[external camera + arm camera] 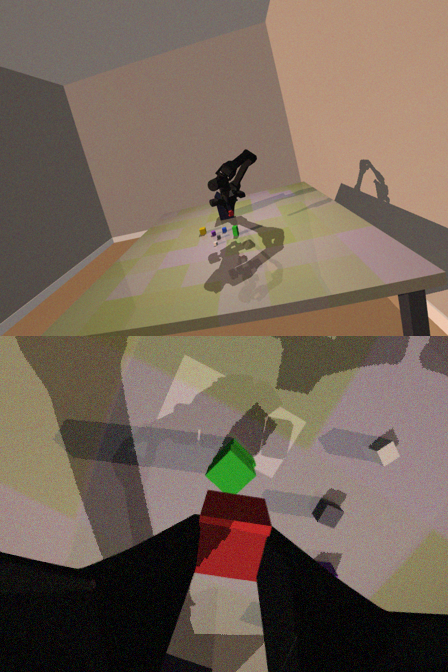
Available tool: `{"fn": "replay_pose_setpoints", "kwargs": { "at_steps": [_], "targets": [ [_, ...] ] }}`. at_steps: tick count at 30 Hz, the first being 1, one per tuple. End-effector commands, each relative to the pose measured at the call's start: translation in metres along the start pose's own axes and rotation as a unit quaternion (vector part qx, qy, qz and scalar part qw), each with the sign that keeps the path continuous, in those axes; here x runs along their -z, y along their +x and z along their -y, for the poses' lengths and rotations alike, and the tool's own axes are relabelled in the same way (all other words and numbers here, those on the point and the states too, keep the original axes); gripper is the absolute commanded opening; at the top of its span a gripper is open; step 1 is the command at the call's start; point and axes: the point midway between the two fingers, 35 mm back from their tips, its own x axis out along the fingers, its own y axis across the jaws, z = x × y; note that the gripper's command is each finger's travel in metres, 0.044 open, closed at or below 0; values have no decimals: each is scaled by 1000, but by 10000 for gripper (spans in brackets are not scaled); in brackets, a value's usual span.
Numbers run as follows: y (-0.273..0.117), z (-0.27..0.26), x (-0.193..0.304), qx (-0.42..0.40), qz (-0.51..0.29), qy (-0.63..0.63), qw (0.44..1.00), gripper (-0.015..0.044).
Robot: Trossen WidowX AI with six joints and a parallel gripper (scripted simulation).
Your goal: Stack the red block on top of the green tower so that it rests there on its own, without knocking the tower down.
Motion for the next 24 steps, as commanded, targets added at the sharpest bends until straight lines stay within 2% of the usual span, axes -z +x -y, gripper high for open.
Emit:
{"fn": "replay_pose_setpoints", "kwargs": {
  "at_steps": [1,16,24],
  "targets": [
    [22,-1,1,-6,-5,3,1000,0],
    [63,-3,0,-7,-4,2,1000,0],
    [63,-4,0,-8,-4,2,1000,0]
  ]
}}
